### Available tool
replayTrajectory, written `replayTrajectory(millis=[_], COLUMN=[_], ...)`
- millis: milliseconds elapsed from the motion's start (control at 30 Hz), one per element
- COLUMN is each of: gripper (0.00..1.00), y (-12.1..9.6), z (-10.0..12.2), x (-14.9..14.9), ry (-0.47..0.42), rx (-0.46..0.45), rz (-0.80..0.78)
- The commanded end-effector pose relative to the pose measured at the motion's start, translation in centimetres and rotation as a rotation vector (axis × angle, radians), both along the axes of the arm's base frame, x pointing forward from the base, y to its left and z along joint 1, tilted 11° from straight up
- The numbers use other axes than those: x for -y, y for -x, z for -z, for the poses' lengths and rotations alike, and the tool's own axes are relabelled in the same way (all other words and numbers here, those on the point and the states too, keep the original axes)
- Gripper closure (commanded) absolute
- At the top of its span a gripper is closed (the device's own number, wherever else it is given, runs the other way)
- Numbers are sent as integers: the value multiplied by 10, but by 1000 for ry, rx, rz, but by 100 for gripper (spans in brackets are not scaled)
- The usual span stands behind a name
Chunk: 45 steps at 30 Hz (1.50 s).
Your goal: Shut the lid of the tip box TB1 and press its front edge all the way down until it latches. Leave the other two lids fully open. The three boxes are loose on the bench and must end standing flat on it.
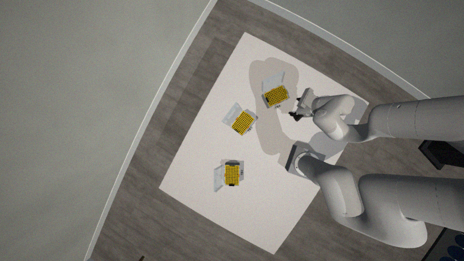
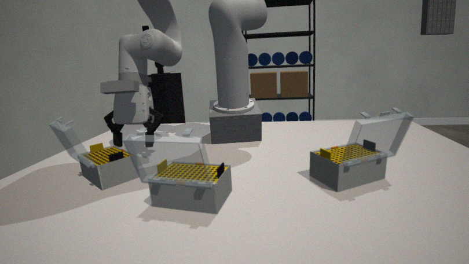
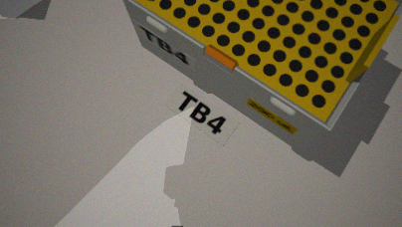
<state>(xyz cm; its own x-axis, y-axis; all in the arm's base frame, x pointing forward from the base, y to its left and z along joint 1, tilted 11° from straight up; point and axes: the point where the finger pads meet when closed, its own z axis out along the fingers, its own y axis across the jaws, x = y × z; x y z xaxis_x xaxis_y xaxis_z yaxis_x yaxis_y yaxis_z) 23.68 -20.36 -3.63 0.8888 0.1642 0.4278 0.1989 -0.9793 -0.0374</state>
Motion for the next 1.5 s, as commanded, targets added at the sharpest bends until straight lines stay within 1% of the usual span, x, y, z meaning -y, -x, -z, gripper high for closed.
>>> replayTrajectory(millis=[0, 267, 767, 833, 1133, 1333, 1400, 1433, 1467], gripper=[0, 0, 0, 0, 0, 0, 0, 0, 0], y=[0, 0, 12, 12, 20, 20, 20, 22, 23], z=[0, 0, -74, -74, -119, -134, -134, -141, -143], x=[1, 1, 6, 6, 10, 14, 14, 13, 13], ry=[2, 2, 2, 2, 2, 2, 2, 2, 2], rx=[0, 0, 1, 1, 1, 1, 1, 1, 1], rz=[0, 0, 0, 0, 1, 1, 1, 1, 1])
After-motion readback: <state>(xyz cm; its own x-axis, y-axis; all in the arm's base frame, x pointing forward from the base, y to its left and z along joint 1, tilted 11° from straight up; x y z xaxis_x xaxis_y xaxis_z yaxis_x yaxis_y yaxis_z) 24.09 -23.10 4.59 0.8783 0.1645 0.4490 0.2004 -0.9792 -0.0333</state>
